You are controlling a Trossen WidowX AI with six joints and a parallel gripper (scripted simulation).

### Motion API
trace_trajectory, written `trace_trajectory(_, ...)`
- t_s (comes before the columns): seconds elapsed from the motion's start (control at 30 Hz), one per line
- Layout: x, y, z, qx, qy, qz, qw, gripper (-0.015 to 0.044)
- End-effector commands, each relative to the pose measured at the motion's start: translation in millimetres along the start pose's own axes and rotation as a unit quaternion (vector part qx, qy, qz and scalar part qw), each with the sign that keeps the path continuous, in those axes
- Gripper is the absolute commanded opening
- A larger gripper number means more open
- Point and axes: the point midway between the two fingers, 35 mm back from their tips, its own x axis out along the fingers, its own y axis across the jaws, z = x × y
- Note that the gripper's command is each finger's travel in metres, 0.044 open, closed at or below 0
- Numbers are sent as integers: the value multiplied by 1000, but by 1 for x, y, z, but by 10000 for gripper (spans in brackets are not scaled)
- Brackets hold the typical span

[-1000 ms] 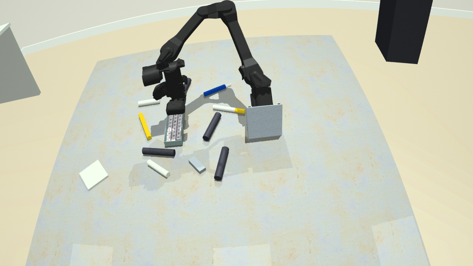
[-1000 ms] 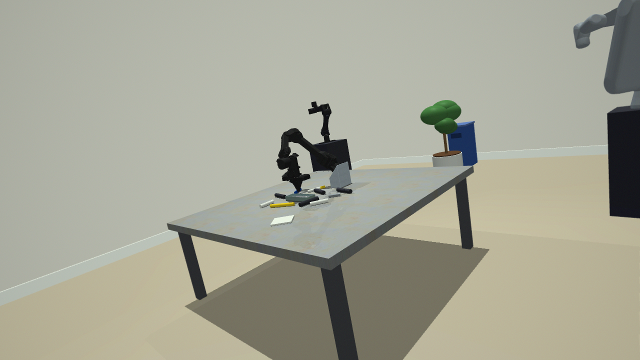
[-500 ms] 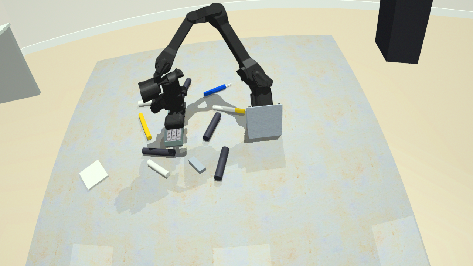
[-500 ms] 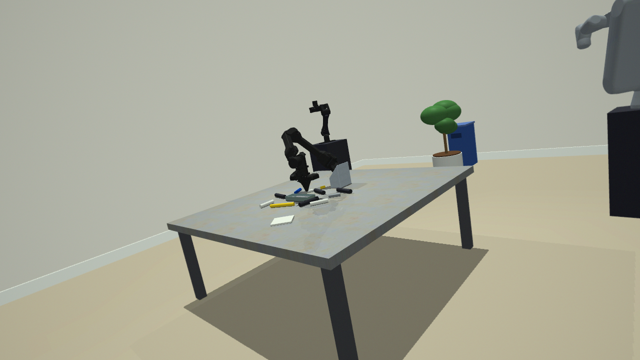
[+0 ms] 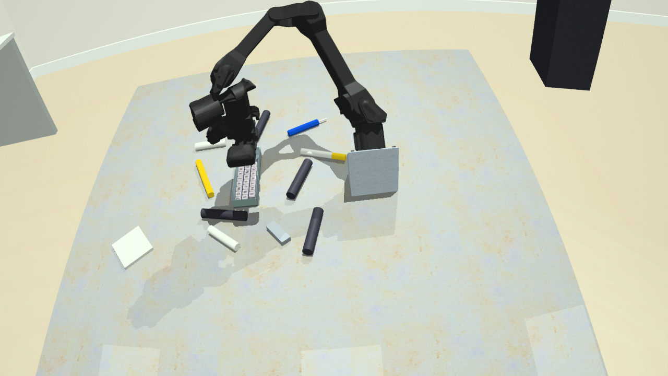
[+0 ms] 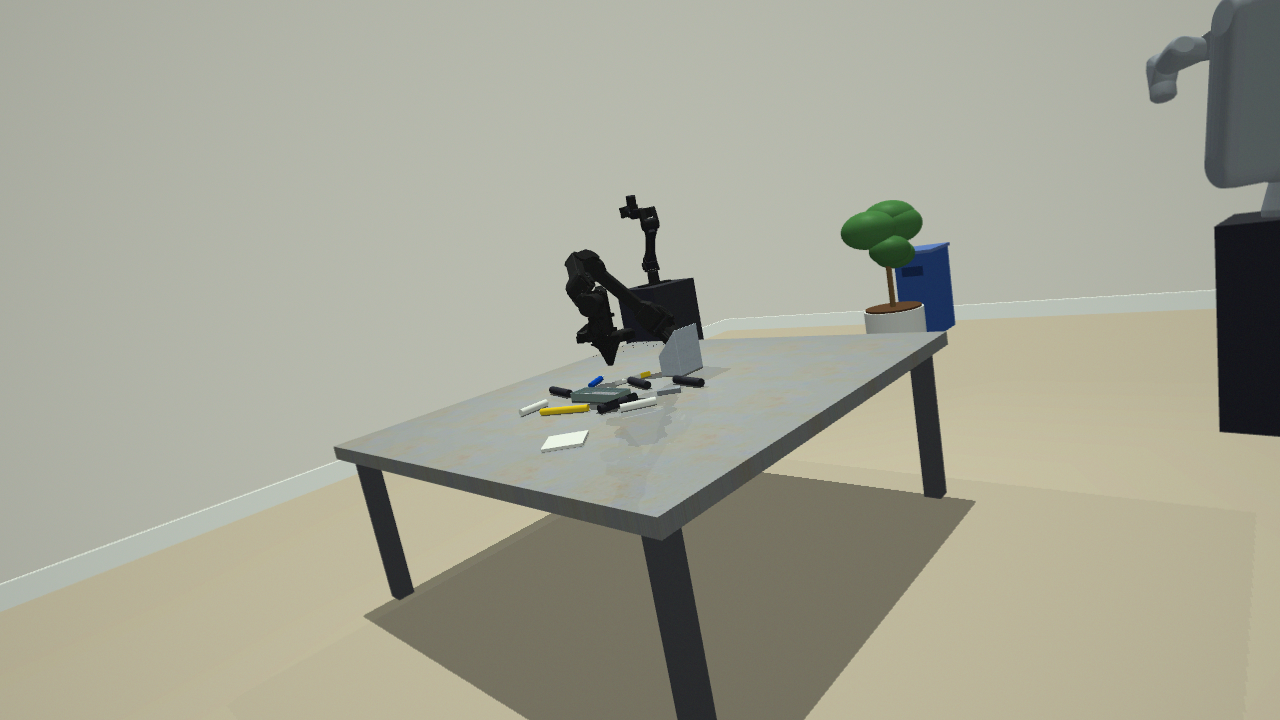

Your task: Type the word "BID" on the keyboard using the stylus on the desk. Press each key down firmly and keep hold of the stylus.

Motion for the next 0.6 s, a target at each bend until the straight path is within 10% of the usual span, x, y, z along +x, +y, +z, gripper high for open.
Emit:
trace_trajectory(0.0, 0, 0, 0, 0, 0, 0, 1000, 79)
trace_trajectory(0.17, 0, 0, 0, 0, 0, 0, 1000, 0)
trace_trajectory(0.47, 0, 0, 0, 0, 0, 0, 1000, 0)
trace_trajectory(0.57, 1, -2, 0, 9, 1, -1, 1000, 79)
